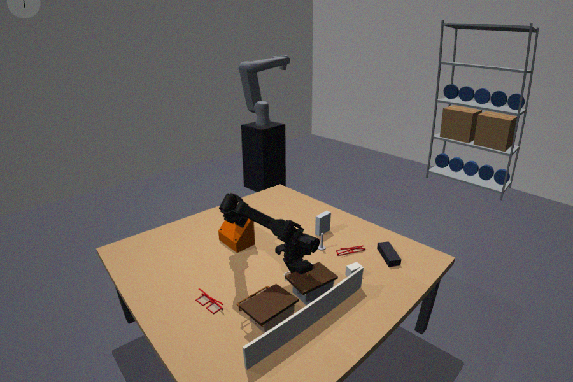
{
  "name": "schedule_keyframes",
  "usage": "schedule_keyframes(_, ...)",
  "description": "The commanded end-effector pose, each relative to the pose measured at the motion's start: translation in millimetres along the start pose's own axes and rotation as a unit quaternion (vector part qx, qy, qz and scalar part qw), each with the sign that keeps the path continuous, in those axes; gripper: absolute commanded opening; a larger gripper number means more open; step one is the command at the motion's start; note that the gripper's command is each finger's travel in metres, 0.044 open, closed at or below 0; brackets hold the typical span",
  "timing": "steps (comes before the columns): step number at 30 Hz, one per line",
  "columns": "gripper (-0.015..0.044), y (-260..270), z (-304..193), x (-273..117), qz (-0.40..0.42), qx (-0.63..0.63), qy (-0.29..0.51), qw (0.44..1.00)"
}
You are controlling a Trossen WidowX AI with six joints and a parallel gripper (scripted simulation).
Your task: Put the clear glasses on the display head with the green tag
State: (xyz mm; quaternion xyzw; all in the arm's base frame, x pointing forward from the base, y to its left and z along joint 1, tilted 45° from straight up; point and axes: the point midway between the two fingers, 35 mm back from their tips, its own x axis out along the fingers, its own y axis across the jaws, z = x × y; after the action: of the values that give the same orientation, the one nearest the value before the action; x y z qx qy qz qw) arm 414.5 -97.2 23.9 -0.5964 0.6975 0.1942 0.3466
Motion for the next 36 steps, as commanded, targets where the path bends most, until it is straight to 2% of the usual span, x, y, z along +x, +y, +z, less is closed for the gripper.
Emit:
schedule_keyframes(1, 0.0000, 0.4, 0.1, 2.0, 0.001, -0.002, 0.003, 1.000)
schedule_keyframes(36, 0.0000, 0.0, -0.1, 6.7, 0.001, -0.002, 0.003, 1.000)
